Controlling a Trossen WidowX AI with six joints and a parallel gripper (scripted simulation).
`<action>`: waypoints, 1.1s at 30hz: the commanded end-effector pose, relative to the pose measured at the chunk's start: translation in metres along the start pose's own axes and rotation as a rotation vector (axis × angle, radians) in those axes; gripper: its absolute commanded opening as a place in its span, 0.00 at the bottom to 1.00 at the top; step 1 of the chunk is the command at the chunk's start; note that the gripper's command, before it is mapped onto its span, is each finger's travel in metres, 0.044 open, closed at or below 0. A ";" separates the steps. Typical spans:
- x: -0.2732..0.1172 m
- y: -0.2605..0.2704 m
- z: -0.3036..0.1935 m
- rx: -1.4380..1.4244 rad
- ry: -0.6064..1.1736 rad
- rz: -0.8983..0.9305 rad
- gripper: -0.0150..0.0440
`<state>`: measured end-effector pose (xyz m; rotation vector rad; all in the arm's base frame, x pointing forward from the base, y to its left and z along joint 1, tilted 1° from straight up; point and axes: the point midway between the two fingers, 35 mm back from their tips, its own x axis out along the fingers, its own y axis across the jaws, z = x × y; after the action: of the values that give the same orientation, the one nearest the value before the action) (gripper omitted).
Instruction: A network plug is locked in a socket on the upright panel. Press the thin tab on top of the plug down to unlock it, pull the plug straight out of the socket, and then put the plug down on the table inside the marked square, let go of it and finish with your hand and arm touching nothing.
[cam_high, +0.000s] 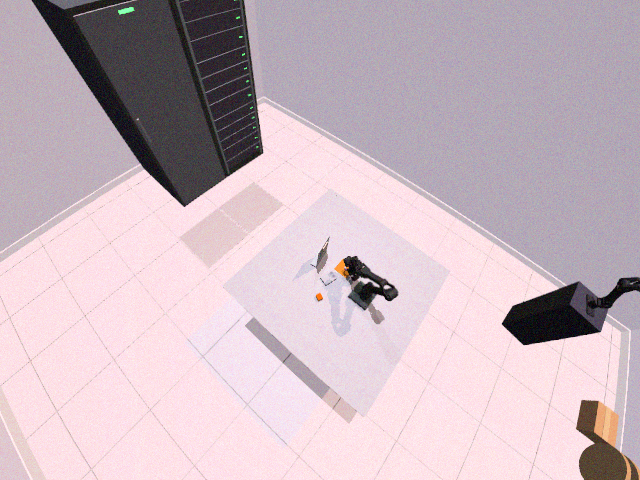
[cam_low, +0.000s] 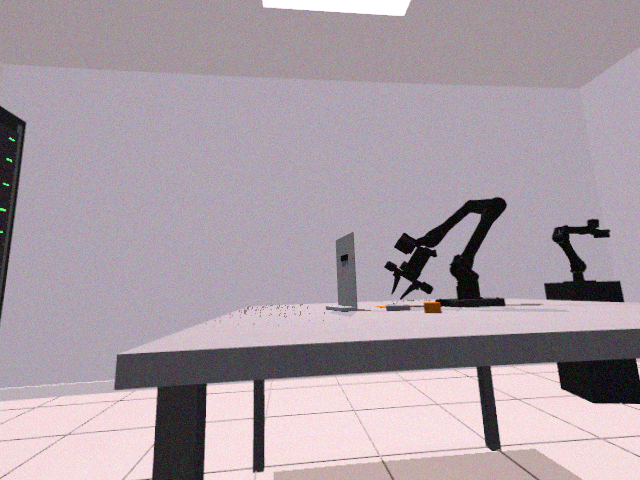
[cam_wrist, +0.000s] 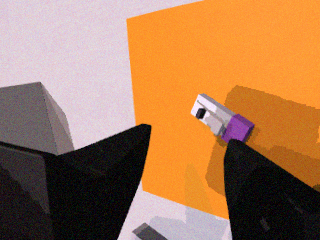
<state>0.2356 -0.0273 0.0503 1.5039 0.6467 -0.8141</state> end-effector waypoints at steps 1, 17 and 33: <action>-0.004 0.001 0.000 -0.003 -0.001 0.004 0.52; -0.017 0.012 0.000 -0.003 -0.001 0.004 0.52; -0.035 0.025 0.000 -0.003 -0.001 0.004 0.52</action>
<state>0.2341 -0.0275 0.0875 1.5041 0.6471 -0.8168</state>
